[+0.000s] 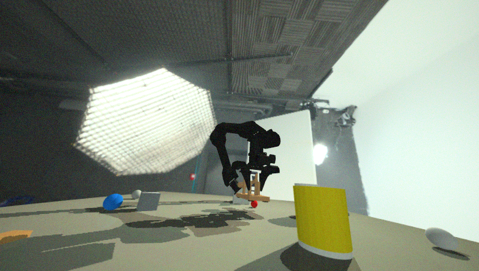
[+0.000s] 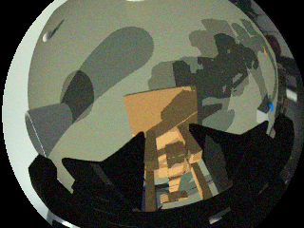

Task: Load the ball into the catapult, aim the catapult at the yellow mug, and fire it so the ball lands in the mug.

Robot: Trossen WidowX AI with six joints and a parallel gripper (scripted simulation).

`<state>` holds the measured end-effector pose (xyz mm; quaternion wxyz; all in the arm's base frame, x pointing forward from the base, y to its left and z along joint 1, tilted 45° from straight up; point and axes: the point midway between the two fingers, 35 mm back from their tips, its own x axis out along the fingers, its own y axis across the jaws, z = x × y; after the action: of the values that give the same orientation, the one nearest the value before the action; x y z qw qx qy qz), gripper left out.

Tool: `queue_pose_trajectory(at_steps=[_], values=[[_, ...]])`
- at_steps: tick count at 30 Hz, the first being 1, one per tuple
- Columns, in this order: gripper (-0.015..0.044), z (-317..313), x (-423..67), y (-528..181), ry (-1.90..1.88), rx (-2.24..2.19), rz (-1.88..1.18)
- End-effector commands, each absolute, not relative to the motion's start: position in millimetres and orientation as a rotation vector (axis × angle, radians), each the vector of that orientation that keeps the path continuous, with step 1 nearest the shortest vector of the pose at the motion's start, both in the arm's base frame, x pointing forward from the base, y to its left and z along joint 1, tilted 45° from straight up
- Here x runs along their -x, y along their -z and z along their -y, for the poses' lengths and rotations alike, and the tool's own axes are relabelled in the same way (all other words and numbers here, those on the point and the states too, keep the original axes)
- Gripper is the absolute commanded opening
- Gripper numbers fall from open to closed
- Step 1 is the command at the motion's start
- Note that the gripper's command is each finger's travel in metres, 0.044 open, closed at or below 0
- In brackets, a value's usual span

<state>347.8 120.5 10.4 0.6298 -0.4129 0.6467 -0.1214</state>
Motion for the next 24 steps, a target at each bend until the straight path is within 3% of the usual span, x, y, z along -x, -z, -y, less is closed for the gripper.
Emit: queue_pose_trajectory(at_steps=[1, 24], values=[[0.0000, -120, -349, -8, 0.276, 0.939, -1.479], [0.0000, -94, -353, 19, 0.275, 0.947, -1.480]])
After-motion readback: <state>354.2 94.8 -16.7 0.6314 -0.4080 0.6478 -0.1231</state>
